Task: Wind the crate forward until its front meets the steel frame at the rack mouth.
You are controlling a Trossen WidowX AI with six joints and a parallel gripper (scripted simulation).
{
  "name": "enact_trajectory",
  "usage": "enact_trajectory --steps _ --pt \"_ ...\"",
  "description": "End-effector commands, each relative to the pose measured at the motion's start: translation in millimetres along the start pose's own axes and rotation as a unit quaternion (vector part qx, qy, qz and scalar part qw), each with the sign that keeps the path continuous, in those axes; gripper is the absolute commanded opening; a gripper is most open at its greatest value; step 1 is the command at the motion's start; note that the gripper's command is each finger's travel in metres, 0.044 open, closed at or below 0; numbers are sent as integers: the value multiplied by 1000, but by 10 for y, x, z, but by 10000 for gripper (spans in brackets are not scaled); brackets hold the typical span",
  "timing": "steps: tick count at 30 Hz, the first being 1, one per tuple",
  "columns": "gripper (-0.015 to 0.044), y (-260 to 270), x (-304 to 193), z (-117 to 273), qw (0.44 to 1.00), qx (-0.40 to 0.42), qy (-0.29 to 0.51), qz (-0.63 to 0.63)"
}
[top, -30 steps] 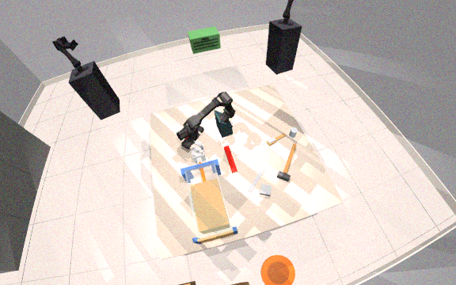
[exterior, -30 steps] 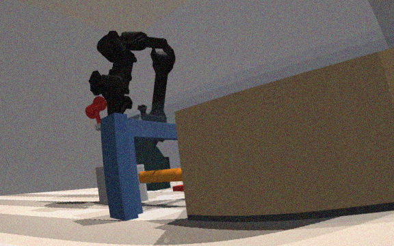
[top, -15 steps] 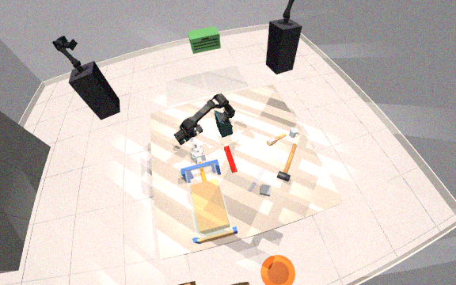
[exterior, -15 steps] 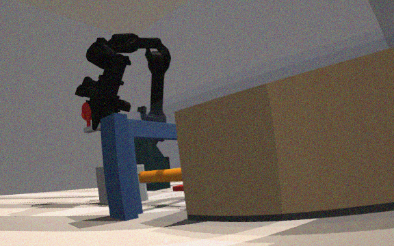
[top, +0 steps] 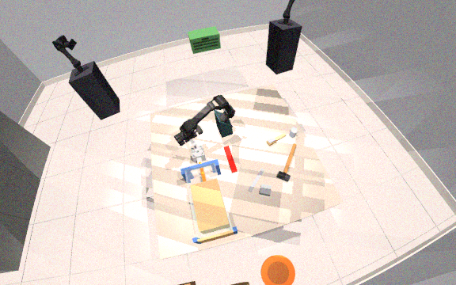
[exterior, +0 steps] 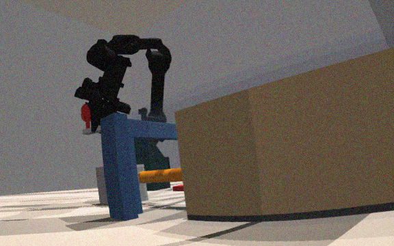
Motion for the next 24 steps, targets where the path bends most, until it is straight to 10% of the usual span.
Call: enact_trajectory --steps 1,24 --pt "0 -2 -17 -61 1000 -1 -1 -2" --pt "0 -42 -167 -405 1000 -3 -3 -1"
Point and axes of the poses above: the point midway between the two fingers, 35 mm back from their tips, its own z axis back along the fingers, its own y axis across the jaws, x = y × z, the point moved 4 cm from there along z, back along the fingers, and after that the axes turned 6 degrees about -z, right-handed, at the moved point
